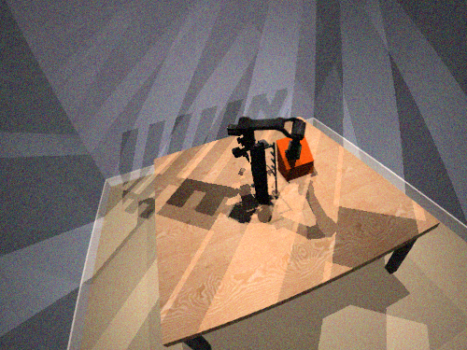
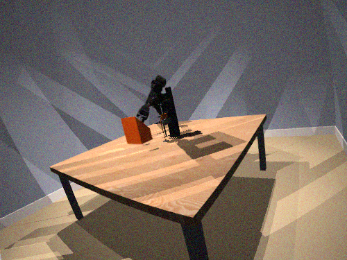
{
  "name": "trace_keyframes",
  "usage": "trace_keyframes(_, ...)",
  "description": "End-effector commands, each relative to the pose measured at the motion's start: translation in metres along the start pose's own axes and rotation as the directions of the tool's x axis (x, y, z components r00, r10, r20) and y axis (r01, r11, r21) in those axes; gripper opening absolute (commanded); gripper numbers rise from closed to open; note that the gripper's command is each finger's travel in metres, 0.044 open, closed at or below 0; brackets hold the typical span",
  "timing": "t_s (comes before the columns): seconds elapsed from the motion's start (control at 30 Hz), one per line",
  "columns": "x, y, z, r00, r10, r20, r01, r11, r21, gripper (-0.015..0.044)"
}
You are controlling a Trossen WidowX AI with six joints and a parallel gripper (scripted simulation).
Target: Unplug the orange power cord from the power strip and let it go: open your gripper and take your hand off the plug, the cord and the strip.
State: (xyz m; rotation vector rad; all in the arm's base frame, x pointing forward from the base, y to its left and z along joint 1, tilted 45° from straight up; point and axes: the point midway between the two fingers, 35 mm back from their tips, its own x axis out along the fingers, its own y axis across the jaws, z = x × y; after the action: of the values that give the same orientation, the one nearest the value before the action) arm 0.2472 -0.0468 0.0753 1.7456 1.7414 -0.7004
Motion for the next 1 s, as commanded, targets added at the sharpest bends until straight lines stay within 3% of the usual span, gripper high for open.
trace_keyframes(0.0,0.001,-0.001,-0.007,1.000,-0.003,-0.006,0.003,1.000,0.005,0.0160)
trace_keyframes(0.57,0.013,-0.001,-0.011,1.000,-0.003,-0.007,0.003,1.000,0.005,0.0160)
trace_keyframes(0.7,0.011,-0.001,-0.010,1.000,-0.002,-0.003,0.002,1.000,0.001,0.0055)
trace_keyframes(0.97,0.011,-0.001,-0.010,1.000,-0.002,-0.003,0.002,1.000,0.001,0.0002)
